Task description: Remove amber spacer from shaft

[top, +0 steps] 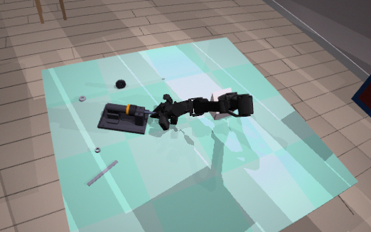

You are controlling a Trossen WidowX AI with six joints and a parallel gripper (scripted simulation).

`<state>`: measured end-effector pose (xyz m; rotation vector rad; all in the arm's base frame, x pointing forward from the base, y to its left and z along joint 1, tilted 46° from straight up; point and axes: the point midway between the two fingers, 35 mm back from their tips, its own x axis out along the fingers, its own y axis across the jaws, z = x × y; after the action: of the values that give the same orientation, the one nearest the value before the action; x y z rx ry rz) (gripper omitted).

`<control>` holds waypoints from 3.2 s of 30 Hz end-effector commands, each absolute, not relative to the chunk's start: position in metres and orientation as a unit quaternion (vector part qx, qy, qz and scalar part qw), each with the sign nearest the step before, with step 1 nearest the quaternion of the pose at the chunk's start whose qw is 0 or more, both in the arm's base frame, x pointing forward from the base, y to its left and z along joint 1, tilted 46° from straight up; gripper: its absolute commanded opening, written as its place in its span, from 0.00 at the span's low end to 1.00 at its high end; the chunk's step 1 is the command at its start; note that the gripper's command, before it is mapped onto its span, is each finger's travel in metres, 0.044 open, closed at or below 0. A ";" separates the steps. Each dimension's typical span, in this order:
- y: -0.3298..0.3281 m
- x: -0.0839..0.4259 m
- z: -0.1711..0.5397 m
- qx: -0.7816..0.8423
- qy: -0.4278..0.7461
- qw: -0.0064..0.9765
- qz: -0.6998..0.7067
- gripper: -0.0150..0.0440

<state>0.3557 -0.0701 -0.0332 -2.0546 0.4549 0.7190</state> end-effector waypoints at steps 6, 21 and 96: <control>-0.070 0.354 -0.033 -0.827 0.185 0.445 0.289 0.25; -0.069 0.352 -0.032 -0.827 0.185 0.445 0.290 0.25; -0.065 0.345 -0.030 -0.827 0.185 0.445 0.290 0.25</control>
<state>0.3463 -0.0647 -0.0295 -2.0539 0.4550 0.7198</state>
